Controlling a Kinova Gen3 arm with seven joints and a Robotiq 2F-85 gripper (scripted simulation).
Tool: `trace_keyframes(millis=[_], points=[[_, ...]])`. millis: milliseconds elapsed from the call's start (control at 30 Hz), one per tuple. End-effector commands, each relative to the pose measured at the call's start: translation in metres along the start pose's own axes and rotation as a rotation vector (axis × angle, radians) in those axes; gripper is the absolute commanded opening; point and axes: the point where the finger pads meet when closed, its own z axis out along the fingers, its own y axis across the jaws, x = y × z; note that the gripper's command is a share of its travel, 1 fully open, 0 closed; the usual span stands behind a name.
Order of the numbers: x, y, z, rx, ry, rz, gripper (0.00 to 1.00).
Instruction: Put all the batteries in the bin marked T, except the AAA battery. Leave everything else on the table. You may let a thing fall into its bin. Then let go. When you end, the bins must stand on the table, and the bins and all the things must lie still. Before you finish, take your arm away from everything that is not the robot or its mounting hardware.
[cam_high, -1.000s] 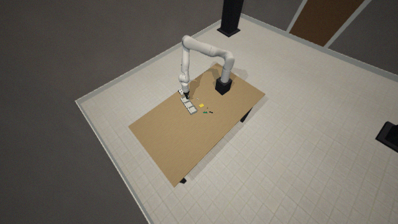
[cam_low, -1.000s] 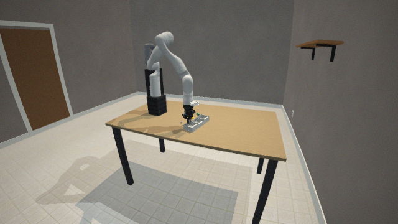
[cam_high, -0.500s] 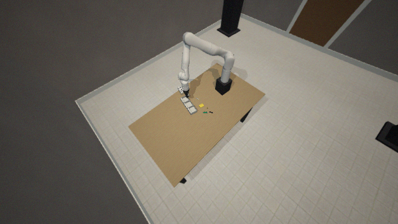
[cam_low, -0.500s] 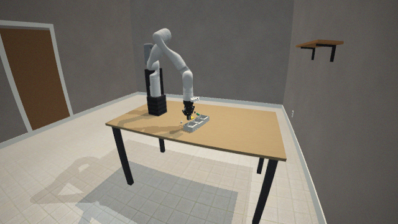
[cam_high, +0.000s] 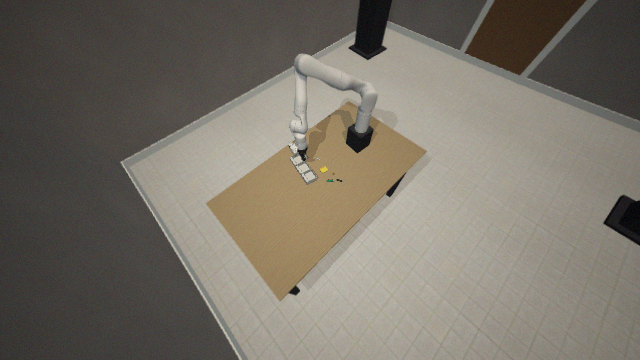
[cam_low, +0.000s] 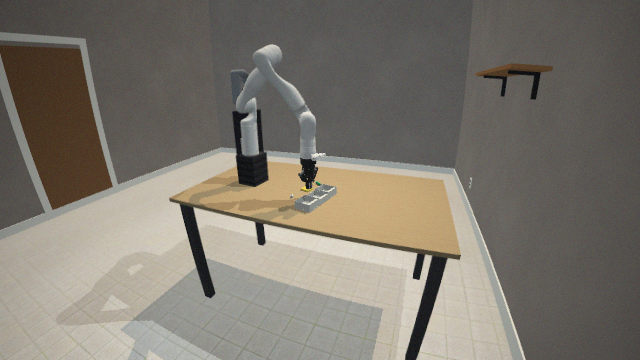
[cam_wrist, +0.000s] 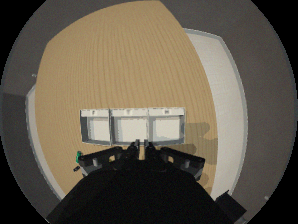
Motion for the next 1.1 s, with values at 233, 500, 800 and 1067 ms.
trace_keyframes(millis=[233, 500, 800, 1067], points=[[-0.002, -0.04, 0.0, -0.007, 0.003, -0.02, 0.09], [0.001, -0.04, 0.012, -0.004, 0.006, -0.018, 0.09], [0.001, -0.04, 0.03, -0.004, 0.007, -0.018, 0.09], [0.001, -0.04, 0.052, -0.004, 0.006, -0.018, 0.09]])
